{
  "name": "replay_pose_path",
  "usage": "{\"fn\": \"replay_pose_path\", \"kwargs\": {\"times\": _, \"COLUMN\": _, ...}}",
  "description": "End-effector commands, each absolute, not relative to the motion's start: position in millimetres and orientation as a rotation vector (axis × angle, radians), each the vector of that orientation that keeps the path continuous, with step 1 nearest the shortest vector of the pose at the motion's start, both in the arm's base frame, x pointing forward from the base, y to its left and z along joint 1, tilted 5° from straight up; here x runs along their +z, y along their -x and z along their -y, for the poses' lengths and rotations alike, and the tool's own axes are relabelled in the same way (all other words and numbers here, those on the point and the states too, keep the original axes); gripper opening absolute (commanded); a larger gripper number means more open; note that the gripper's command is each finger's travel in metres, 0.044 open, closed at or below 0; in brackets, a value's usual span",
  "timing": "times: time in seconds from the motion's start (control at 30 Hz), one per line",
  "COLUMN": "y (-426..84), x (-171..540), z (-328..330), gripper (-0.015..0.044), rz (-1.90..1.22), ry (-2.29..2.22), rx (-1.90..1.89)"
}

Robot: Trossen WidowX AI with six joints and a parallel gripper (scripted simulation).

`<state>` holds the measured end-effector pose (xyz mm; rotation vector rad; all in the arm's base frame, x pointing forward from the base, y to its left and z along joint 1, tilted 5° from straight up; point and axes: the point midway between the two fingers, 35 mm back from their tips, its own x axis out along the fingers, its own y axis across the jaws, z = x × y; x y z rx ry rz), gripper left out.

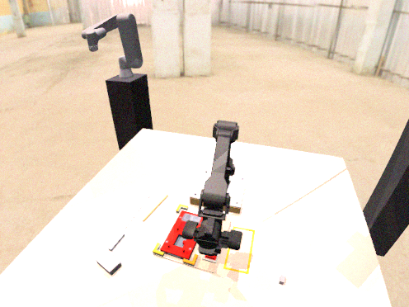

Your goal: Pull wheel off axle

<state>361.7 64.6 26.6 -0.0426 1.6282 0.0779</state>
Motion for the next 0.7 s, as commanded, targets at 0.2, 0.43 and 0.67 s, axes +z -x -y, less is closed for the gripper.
{"fn": "replay_pose_path", "kwargs": {"times": 0.2, "y": -362.5, "x": 34.4, "z": -64.4, "gripper": 0.0000, "rz": -1.621, "ry": 0.040, "rx": 0.079}}
{"fn": "replay_pose_path", "kwargs": {"times": 0.43, "y": -362.7, "x": 36.7, "z": -64.4, "gripper": 0.0000, "rz": -1.621, "ry": 0.040, "rx": 0.079}}
{"fn": "replay_pose_path", "kwargs": {"times": 0.67, "y": -362.9, "x": 39.1, "z": -64.3, "gripper": 0.0000, "rz": -1.620, "ry": 0.039, "rx": 0.079}}
